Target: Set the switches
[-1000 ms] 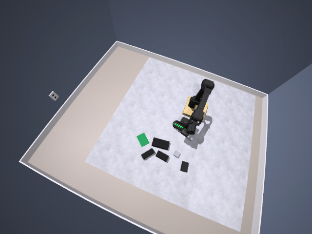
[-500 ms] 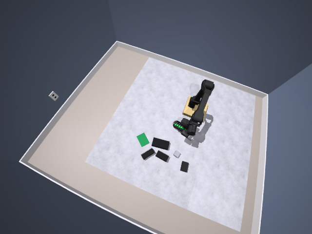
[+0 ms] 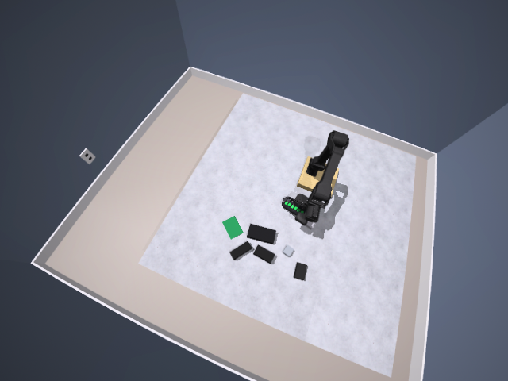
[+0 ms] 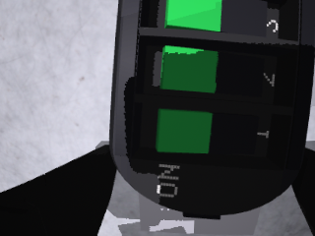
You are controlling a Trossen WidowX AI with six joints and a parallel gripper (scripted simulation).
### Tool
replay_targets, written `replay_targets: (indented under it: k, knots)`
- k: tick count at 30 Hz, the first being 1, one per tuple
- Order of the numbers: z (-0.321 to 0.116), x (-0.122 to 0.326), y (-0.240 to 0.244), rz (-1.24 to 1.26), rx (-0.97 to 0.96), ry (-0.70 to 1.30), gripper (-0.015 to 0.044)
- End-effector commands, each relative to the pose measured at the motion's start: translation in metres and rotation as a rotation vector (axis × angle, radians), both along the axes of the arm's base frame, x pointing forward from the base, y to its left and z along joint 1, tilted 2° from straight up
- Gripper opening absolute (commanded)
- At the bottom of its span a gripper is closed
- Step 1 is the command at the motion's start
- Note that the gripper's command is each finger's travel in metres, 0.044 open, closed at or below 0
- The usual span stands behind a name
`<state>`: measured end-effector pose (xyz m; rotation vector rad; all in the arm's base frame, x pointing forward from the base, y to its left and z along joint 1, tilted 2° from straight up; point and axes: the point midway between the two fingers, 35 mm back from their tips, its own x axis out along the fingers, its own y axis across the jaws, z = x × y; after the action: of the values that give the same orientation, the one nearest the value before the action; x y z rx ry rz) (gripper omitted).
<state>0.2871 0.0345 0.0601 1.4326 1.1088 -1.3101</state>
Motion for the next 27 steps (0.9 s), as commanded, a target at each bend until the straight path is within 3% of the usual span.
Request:
replay_targets:
  k: [1,27]
  knots:
    - [-0.009,-0.006,-0.002,-0.013,-0.014,0.028,0.0338]
    - [-0.028,-0.004,0.005,-0.013,-0.013,0.028,0.0338]
